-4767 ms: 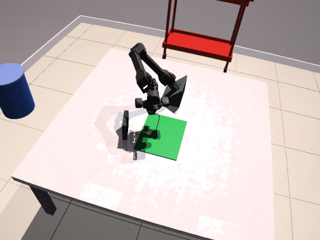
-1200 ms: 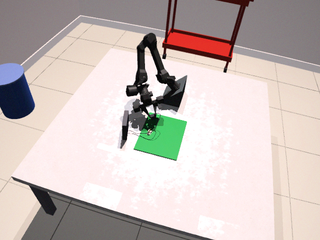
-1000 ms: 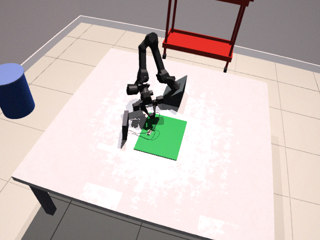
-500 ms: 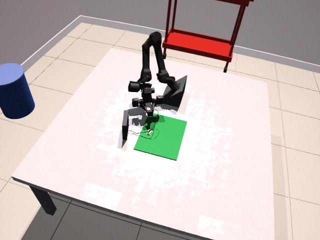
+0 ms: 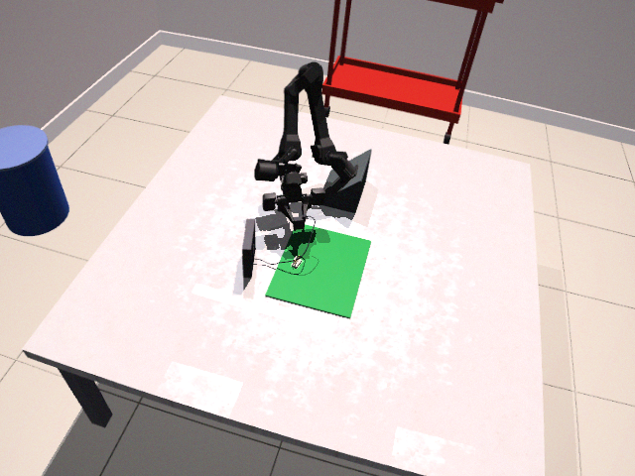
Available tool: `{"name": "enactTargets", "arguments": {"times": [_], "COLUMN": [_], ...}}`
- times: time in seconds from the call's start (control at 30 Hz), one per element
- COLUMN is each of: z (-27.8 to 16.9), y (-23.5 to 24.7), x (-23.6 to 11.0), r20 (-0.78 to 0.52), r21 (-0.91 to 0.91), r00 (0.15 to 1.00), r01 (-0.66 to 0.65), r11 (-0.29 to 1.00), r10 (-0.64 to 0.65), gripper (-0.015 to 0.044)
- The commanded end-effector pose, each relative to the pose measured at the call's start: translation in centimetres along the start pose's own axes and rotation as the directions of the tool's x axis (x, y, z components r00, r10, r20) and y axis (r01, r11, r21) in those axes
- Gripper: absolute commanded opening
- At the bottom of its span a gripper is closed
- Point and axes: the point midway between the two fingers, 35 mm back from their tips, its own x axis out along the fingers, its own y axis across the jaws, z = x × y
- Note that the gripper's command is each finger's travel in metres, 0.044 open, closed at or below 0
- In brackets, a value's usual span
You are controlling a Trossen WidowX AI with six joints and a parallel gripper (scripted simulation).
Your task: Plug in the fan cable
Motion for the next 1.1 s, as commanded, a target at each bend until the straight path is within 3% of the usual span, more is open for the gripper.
{"name": "enactTargets", "arguments": {"times": [0.0, 1.07], "z": [0.3, -1.6], "y": [0.0, 0.0], "x": [-0.1, 0.4], "r20": [0.001, 0.003], "r21": [0.0, -0.006], "r00": [1.0, 1.0], "r01": [0.001, 0.0], "r11": [1.0, 1.0], "r10": [-0.001, 0.0], "gripper": [0.0, 0.0]}}
